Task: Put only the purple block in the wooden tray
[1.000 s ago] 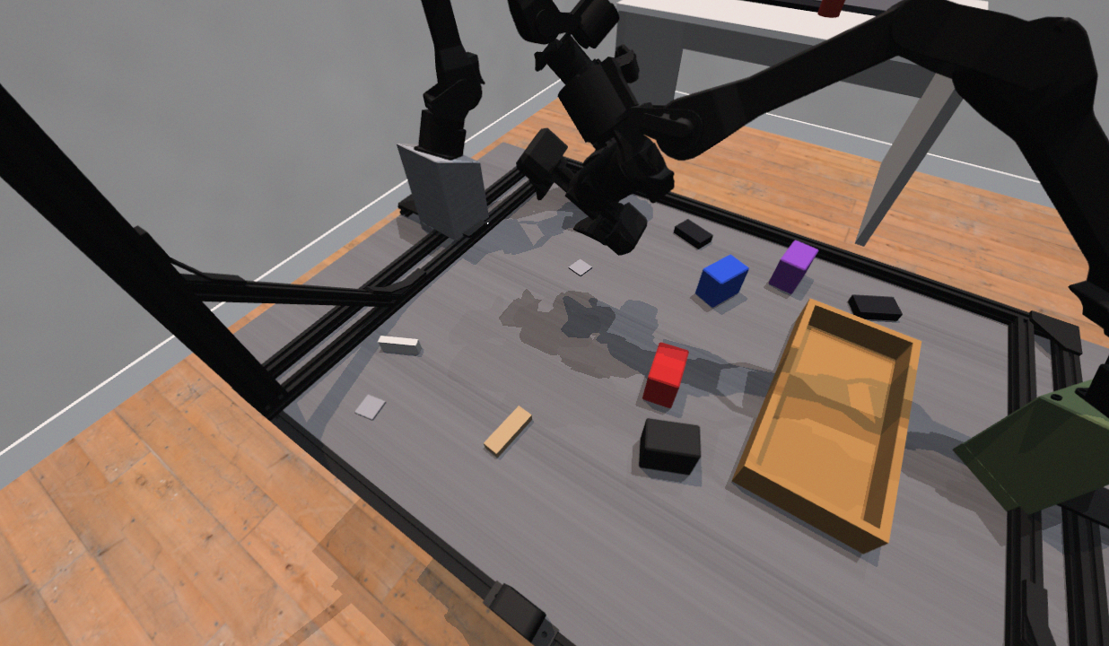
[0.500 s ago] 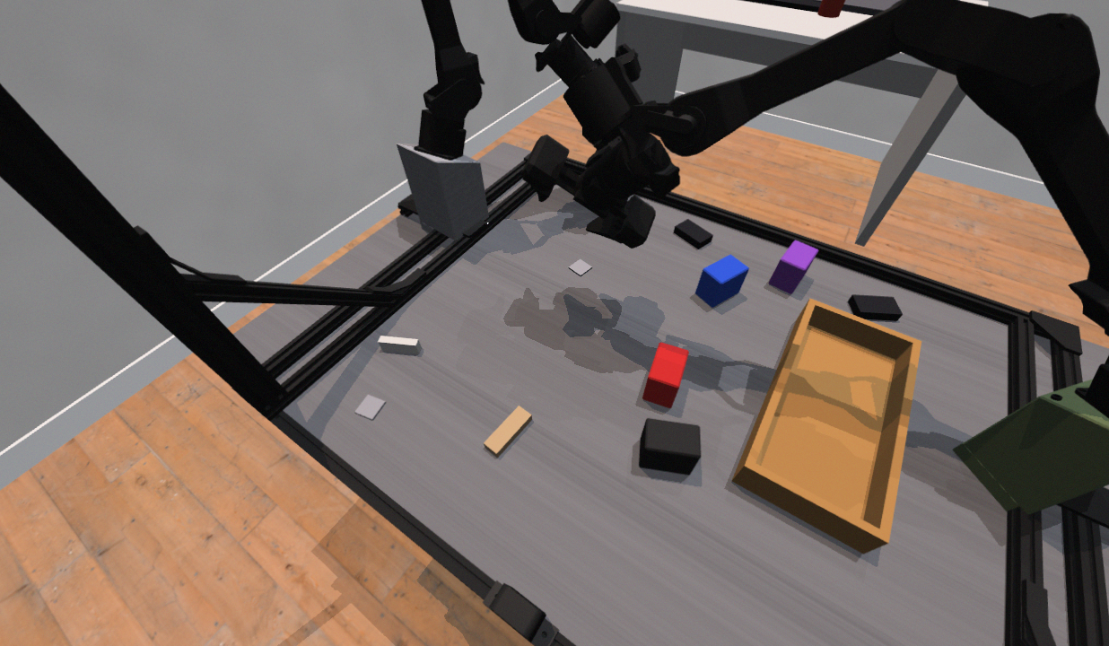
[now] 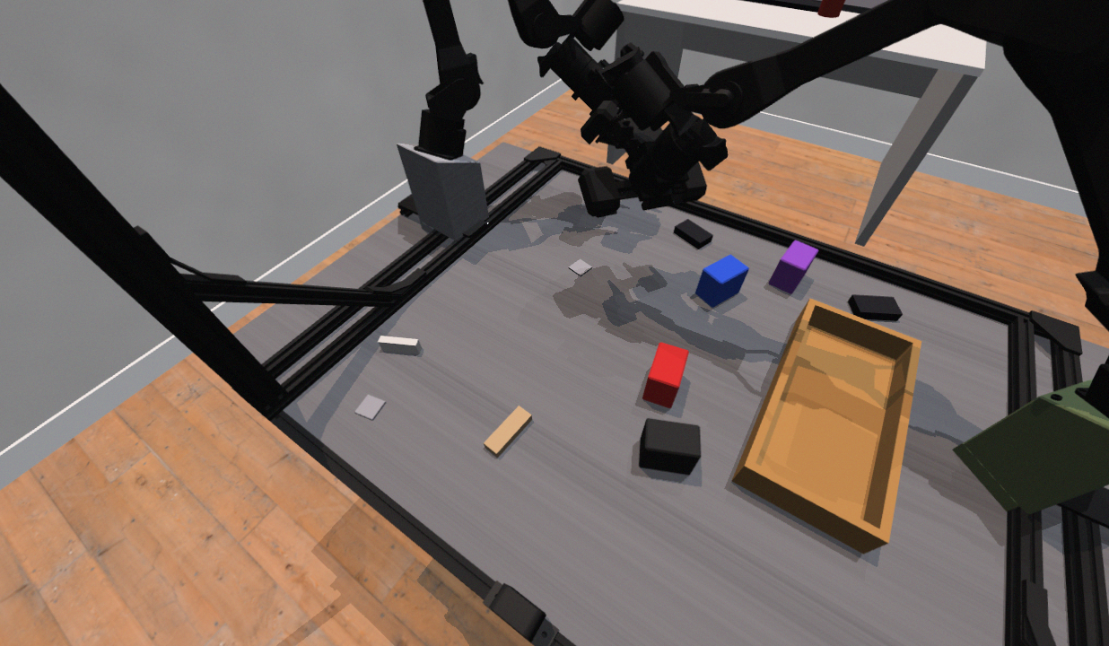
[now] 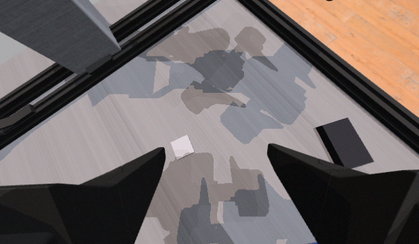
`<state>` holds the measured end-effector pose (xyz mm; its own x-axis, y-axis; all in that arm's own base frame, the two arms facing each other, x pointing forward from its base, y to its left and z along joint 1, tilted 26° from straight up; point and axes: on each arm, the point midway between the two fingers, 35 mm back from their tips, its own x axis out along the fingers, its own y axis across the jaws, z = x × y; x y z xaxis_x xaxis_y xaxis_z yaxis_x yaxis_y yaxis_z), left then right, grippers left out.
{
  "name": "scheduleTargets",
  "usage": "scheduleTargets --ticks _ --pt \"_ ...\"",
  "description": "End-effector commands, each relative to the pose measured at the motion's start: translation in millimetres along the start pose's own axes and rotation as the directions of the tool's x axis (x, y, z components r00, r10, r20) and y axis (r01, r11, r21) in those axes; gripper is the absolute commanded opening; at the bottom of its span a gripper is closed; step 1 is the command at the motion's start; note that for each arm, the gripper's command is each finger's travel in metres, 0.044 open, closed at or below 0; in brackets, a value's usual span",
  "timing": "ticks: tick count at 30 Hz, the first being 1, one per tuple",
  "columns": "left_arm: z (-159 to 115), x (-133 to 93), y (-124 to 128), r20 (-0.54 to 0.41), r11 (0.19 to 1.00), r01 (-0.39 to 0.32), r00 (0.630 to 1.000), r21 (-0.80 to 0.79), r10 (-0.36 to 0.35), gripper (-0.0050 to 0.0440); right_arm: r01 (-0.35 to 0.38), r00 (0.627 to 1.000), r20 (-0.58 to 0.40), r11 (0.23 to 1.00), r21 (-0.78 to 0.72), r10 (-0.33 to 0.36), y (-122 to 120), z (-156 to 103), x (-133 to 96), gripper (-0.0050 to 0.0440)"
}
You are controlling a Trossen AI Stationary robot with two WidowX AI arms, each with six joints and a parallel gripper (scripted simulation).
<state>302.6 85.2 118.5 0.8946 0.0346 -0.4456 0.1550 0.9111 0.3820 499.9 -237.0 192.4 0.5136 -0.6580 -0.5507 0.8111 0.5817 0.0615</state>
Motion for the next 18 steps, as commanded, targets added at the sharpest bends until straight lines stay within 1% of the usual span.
scheduleTargets --ticks 1,4,6,7,8,10,14,18 --pt "3.6 2.6 -14.9 0.03 0.998 0.052 0.998 0.025 -0.053 0.04 0.006 0.999 -0.042 0.979 -0.204 -0.015 -30.2 -4.4 -2.6 0.04" --pt "8.7 3.6 -24.1 0.057 0.995 0.086 0.994 0.046 -0.088 0.04 0.003 0.996 -0.079 0.937 -0.349 -0.033 -51.4 -8.2 -3.9 0.04" --pt "8.7 3.6 -24.1 0.057 0.995 0.086 0.994 0.046 -0.088 0.04 0.003 0.996 -0.079 0.937 -0.349 -0.033 -51.4 -8.2 -3.9 0.04" --pt "10.4 3.9 -27.1 0.066 0.994 0.097 0.993 0.053 -0.1 0.04 -0.005 0.995 -0.092 0.901 -0.434 -0.039 -58.3 -9.6 -4.5 0.04" --pt "13.4 4.2 -32.6 0.082 0.991 0.116 0.989 0.066 -0.121 0.04 -0.014 0.992 -0.114 0.871 -0.49 -0.049 -70.6 -12.4 -5.9 0.04" --pt "17.2 4.4 -39.7 0.102 0.987 0.141 0.984 0.082 -0.149 0.04 -0.033 0.988 -0.143 0.82 -0.572 -0.061 -86.1 -16.4 -8.2 0.04" --pt "23.5 4.2 -52.0 0.135 0.977 0.182 0.971 0.112 -0.196 0.04 -0.085 0.978 -0.194 0.695 -0.714 -0.079 -112.1 -24.4 -13.5 0.04" --pt "29.4 3.3 -64.3 0.166 0.965 0.221 0.956 0.143 -0.243 0.04 -0.154 0.965 -0.243 0.548 -0.822 -0.095 -136.7 -33.5 -20.2 0.04"
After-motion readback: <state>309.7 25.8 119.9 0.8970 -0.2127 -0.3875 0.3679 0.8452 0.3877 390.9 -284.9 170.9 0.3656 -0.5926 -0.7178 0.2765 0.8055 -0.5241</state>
